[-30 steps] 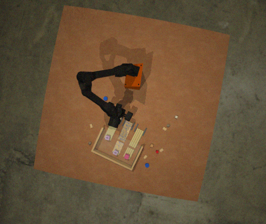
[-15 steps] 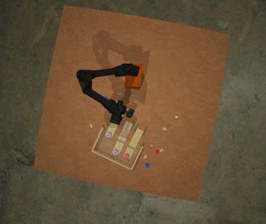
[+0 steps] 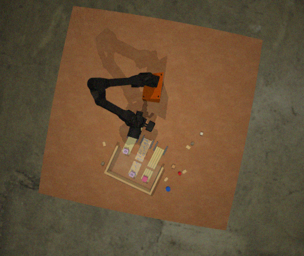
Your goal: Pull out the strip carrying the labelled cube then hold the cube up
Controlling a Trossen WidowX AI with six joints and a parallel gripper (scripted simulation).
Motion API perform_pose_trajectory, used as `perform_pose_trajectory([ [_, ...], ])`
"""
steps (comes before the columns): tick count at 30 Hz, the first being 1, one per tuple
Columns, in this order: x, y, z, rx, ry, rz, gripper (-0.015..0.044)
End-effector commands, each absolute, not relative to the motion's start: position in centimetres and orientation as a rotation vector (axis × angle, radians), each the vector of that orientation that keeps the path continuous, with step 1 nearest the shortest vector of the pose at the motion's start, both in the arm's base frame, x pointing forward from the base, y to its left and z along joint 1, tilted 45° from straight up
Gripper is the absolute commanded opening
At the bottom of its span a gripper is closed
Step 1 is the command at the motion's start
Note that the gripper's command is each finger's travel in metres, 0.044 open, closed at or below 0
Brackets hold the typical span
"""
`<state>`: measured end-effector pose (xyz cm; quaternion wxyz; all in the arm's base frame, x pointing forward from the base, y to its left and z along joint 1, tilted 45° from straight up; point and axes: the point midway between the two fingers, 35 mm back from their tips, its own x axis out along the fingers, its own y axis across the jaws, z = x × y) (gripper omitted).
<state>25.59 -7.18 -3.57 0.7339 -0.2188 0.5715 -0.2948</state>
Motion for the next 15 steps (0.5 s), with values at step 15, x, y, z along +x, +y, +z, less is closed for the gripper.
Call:
perform_pose_trajectory([
  [15,22.2,-7.5,-4.5,-0.486,1.284,-0.657,0.0000],
])
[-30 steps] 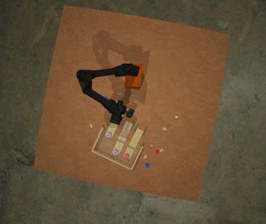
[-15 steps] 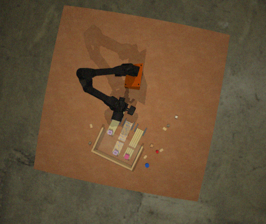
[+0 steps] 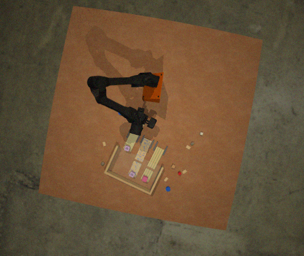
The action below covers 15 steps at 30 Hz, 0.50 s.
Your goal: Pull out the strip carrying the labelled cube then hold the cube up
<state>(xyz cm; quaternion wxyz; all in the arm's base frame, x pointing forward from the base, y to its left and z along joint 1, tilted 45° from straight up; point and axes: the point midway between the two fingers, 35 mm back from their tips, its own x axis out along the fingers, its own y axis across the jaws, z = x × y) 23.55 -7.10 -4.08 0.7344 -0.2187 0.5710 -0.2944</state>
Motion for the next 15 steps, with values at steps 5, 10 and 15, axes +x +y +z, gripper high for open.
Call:
perform_pose_trajectory([
  [5,21.5,-7.4,-4.7,-0.486,1.284,-0.657,0.0000],
  [10,20.8,-7.4,-4.8,-0.486,1.284,-0.657,0.0000],
  [15,20.1,-7.4,-5.0,-0.486,1.285,-0.656,0.0000],
])
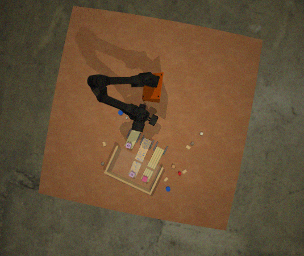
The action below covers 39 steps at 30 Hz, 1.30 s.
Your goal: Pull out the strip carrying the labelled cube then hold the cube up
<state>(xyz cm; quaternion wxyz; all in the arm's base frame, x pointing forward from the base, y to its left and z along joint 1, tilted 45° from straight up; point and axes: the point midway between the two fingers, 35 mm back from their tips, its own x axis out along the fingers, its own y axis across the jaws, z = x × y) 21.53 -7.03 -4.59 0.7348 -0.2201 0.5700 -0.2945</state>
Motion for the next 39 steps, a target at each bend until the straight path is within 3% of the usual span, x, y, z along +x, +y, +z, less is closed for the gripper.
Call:
perform_pose_trajectory([
  [1,20.0,-7.4,-5.0,-0.486,1.285,-0.656,0.0000],
  [39,19.0,-7.4,-5.3,-0.486,1.285,-0.656,0.0000],
])
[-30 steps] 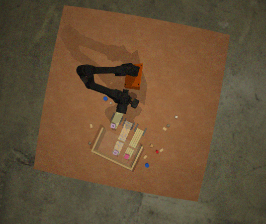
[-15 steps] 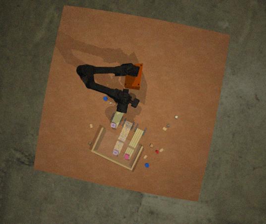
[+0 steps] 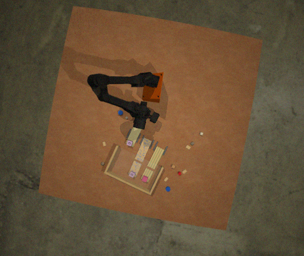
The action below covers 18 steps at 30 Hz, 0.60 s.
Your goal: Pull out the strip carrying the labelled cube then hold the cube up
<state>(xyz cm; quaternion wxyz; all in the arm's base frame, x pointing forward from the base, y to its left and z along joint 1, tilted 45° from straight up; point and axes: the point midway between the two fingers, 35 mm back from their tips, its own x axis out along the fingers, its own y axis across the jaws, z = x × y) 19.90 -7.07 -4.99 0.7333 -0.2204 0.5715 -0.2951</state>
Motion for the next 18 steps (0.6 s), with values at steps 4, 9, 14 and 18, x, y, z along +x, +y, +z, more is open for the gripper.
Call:
perform_pose_trajectory([
  [4,19.0,-7.4,-5.3,-0.486,1.285,-0.656,0.0000],
  [9,19.9,-6.2,-4.3,-0.482,1.266,-0.648,0.0000],
  [14,19.4,-4.2,-2.0,-0.484,1.285,-0.655,0.0000],
  [18,19.9,-4.2,-2.0,-0.511,1.297,-0.634,0.0053],
])
